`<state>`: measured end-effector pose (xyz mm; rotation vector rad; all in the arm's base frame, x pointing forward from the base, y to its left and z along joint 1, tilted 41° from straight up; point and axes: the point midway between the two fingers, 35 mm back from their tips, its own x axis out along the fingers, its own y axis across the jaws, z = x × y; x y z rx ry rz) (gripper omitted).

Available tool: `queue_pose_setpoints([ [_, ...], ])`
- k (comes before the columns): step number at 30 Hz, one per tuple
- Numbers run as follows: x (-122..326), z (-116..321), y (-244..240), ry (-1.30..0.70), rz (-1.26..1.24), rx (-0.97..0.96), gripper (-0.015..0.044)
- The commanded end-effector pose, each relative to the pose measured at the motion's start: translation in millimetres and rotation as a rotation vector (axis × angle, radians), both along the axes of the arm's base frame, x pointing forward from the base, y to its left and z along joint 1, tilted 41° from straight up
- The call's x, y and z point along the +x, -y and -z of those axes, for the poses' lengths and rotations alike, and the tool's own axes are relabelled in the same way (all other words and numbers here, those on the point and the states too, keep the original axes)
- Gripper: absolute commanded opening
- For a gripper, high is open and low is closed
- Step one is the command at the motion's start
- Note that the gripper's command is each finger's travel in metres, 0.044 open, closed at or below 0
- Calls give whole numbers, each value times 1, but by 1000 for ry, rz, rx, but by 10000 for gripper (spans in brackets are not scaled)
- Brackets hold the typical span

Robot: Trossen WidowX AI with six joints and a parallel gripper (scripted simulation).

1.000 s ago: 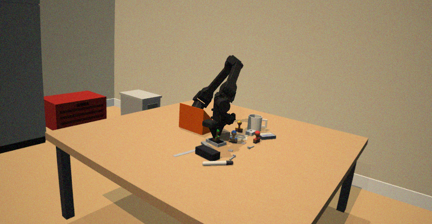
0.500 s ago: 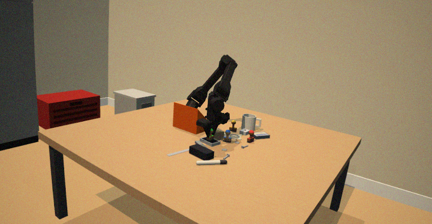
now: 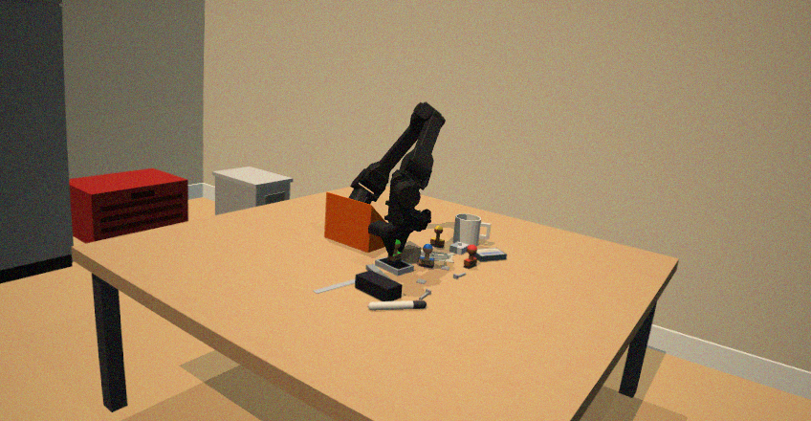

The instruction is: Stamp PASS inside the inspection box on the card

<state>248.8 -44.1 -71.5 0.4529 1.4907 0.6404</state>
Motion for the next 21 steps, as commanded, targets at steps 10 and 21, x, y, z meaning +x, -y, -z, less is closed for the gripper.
queue_pose_setpoints([
  [10,3,-10,10,6,-4,-5,0],
  [21,3,-24,22,5,-4,-6,0],
])
